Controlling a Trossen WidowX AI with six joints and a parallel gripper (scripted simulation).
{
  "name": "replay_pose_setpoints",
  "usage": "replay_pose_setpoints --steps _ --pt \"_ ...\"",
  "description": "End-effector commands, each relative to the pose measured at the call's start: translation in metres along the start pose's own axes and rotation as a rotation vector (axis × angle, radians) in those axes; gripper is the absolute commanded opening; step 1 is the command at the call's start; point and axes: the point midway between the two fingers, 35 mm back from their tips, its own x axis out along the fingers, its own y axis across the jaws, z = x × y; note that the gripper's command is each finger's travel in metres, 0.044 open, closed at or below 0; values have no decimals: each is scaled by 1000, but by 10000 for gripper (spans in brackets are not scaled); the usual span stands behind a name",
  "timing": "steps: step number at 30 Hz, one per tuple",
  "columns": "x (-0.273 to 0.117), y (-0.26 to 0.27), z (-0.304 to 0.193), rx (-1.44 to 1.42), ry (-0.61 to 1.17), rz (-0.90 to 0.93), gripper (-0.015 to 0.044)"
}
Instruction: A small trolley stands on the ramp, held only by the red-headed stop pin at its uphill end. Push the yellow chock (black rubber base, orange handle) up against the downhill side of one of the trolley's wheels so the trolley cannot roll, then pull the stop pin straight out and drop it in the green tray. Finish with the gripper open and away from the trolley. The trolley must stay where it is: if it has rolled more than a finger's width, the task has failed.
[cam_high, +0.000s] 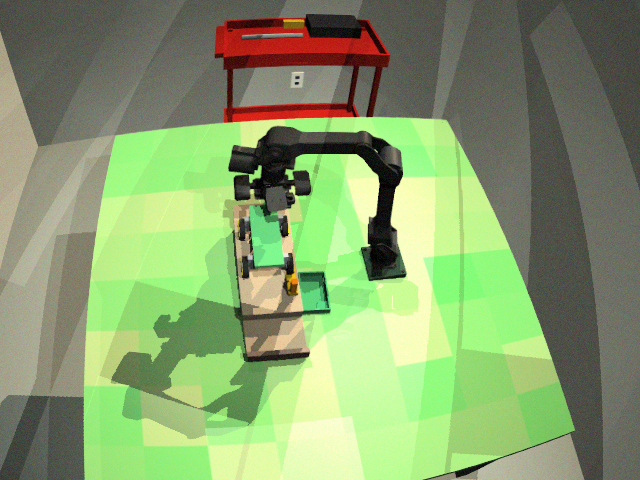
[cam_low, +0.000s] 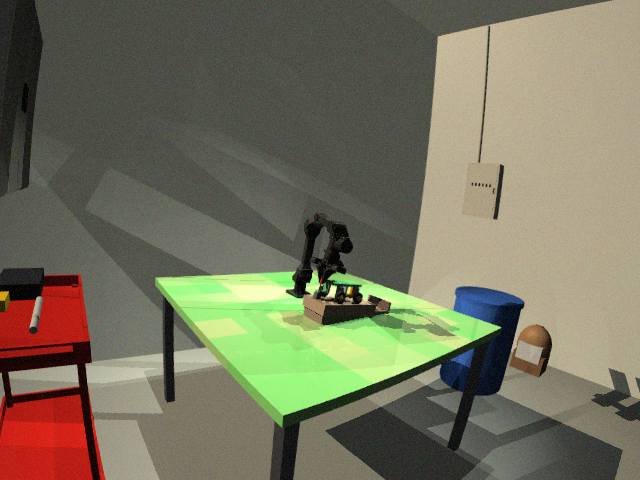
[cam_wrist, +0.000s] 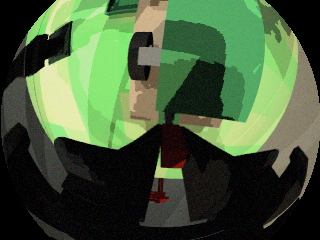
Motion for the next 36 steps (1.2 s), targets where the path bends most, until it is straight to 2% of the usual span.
replay_pose_setpoints --steps 1,36 --pt "-5 0 -2 5 5 -6 0" --pt "-23 -1 -7 5 5 -6 0"
